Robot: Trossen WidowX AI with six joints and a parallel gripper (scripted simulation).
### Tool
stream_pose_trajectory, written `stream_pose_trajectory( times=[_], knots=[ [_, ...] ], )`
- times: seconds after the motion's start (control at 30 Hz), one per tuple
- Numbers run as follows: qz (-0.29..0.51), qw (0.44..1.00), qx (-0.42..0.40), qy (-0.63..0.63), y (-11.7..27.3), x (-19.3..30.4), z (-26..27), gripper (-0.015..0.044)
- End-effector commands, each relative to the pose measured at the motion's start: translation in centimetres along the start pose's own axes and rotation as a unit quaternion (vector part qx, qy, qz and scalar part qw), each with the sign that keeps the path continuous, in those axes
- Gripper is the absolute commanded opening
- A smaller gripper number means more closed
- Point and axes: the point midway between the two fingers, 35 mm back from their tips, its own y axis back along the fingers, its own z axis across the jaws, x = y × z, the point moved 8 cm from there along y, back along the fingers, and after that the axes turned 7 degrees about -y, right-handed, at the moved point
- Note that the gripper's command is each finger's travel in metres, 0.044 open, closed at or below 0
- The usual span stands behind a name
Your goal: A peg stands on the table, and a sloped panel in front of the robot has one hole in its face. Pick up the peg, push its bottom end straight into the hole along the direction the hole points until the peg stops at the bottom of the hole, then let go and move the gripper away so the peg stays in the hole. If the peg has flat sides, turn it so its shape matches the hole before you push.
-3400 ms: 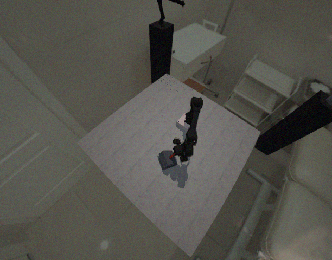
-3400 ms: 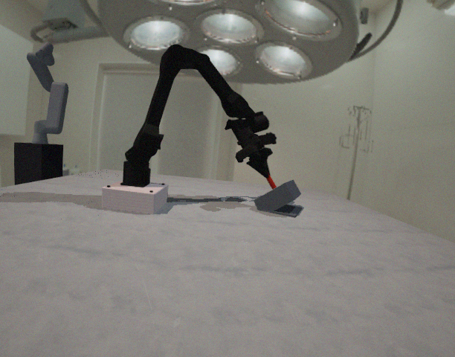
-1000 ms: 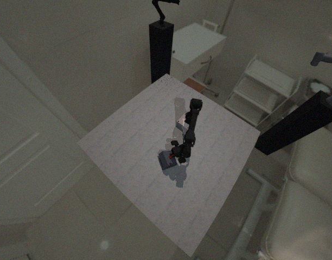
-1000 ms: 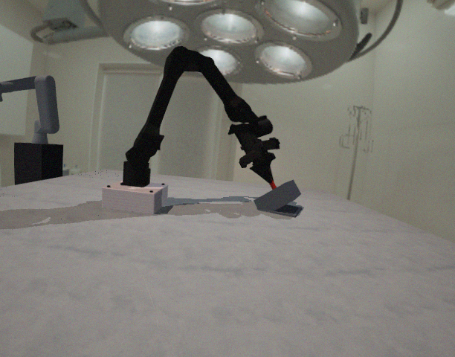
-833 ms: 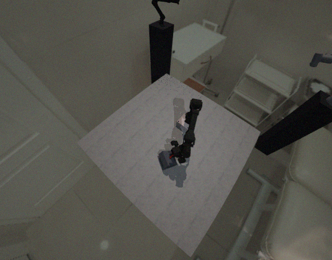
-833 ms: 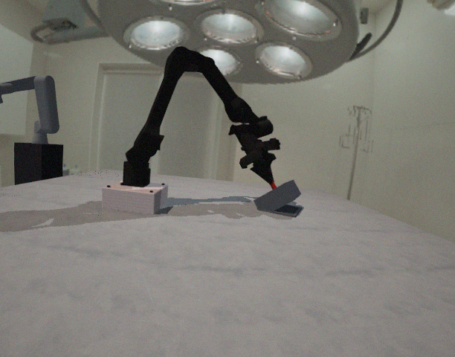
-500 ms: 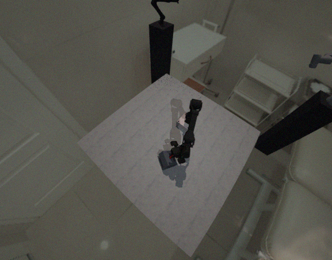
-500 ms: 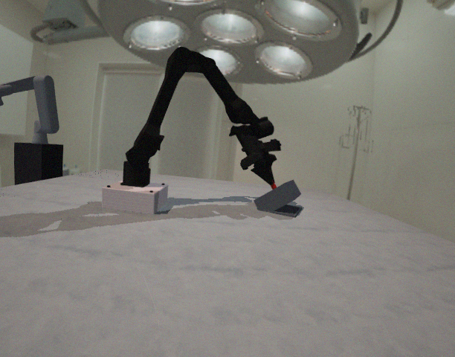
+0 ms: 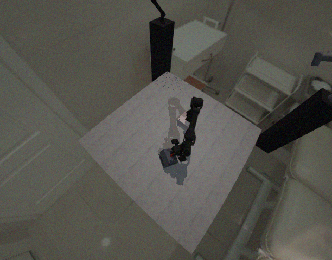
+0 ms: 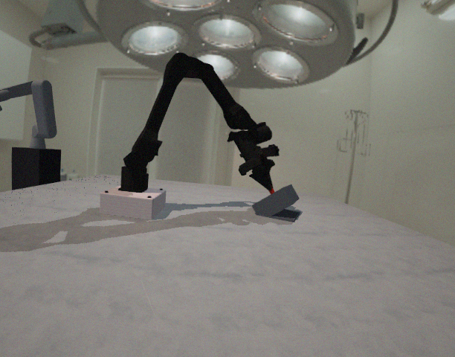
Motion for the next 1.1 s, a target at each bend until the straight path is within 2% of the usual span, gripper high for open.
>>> stream_pose_trajectory(
  times=[0.0, 0.53, 1.07],
  knots=[
    [0.000, 1.000, 0.000, 0.000, 0.0, 0.0, 0.0, 0.0026],
    [0.001, 1.000, 0.000, 0.001, 0.6, 0.0, 0.1, 0.0440],
    [0.006, 1.000, 0.002, 0.004, 4.2, 0.1, 0.4, 0.0440]
  ],
)
